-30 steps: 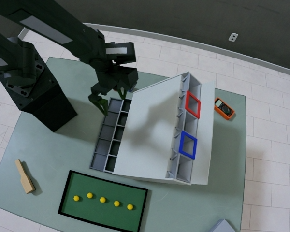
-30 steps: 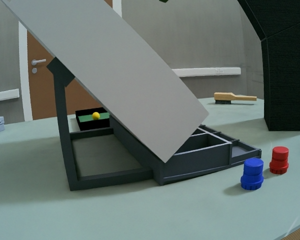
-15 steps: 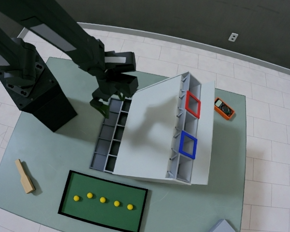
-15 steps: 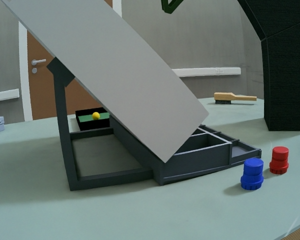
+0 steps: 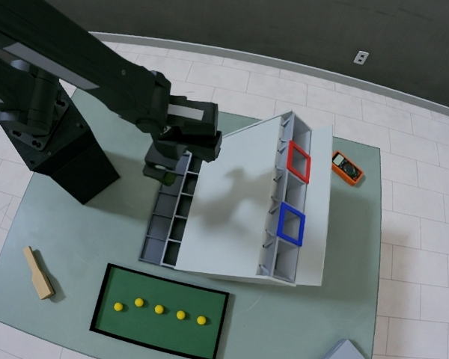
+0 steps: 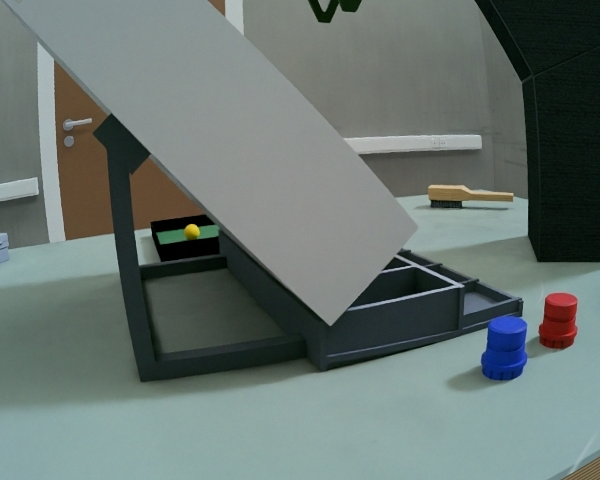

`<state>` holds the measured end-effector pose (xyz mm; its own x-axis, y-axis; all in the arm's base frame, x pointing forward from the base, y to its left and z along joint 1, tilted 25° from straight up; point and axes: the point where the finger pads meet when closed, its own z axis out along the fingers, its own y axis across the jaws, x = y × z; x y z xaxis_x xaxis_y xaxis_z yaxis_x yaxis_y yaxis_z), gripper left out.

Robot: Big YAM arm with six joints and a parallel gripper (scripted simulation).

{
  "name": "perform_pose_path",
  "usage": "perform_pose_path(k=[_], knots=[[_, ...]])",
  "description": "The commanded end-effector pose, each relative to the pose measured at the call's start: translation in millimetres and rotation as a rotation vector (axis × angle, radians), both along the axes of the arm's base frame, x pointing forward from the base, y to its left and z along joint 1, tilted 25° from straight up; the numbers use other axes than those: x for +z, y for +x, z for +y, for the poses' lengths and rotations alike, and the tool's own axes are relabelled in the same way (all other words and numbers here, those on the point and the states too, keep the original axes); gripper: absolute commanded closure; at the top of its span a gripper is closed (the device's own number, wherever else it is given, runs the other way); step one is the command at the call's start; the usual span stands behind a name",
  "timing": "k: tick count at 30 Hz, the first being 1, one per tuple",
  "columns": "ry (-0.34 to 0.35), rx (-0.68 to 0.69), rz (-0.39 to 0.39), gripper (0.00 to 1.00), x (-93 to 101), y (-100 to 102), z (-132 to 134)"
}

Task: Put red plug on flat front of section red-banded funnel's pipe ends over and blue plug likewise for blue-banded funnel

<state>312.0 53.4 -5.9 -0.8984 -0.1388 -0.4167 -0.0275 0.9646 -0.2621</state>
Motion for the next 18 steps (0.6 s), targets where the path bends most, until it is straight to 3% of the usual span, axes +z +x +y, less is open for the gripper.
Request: perform_pose_path(k=[1, 14, 15, 18], knots=[[-0.015, 0.045, 0.020, 0.00, 4.7, 6, 1], [0.005, 0.091, 0.079, 0.00, -0.9, 0, 3], [0.012, 0.077, 0.065, 0.20, -3.4, -6, 4], [0.012, 0.077, 0.065, 0.20, -3.4, -6, 4]])
